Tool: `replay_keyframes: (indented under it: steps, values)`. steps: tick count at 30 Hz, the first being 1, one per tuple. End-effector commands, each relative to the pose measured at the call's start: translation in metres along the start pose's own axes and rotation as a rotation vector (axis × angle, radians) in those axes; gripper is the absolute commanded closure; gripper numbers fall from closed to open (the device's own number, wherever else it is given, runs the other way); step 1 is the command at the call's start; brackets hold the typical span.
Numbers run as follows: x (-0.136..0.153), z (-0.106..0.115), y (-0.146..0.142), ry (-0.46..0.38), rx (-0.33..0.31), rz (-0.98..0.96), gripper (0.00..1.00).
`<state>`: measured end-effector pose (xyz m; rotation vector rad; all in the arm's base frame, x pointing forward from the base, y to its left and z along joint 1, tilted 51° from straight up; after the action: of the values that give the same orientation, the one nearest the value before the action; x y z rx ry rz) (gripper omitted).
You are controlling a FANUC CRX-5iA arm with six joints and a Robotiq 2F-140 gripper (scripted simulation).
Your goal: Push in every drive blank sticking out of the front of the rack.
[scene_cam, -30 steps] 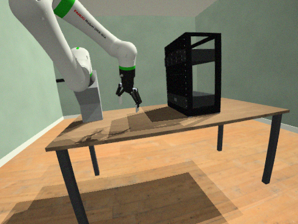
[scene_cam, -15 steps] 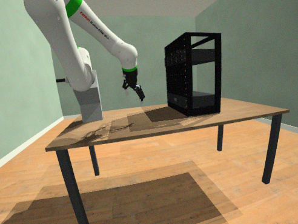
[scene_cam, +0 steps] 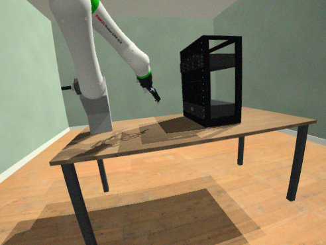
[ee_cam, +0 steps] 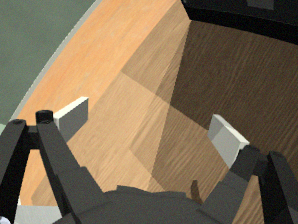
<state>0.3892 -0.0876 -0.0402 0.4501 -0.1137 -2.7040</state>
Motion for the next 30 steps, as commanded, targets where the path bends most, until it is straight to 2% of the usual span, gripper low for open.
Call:
replay_keyframes:
  steps: [1, 6, 8, 17, 23, 25, 30]
  values:
    - [-0.028, -0.017, -0.025, 0.088, -0.04, -0.069, 0.0]
    - [-0.059, -0.027, -0.051, 0.187, -0.086, -0.166, 0.0]
    - [-0.059, -0.027, -0.051, 0.187, -0.086, -0.166, 0.0]
    - [-0.117, -0.037, -0.095, 0.394, -0.164, -0.398, 0.0]
    - [-0.142, -0.035, -0.109, 0.514, -0.192, -0.538, 0.0]
    - [-0.142, -0.035, -0.109, 0.514, -0.192, -0.538, 0.0]
    - [-0.16, -0.028, -0.114, 0.631, -0.205, -0.666, 0.0]
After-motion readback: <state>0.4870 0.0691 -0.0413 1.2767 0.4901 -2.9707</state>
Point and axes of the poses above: the point where the finger pads meet when closed, its own z axis back along the fingers, its own y axis across the jaws, x = y × z, the point moved 4 cm from there along z, back along the fingers, and after that the axes turned 3 degrees about -z, right-handed, at the moved point
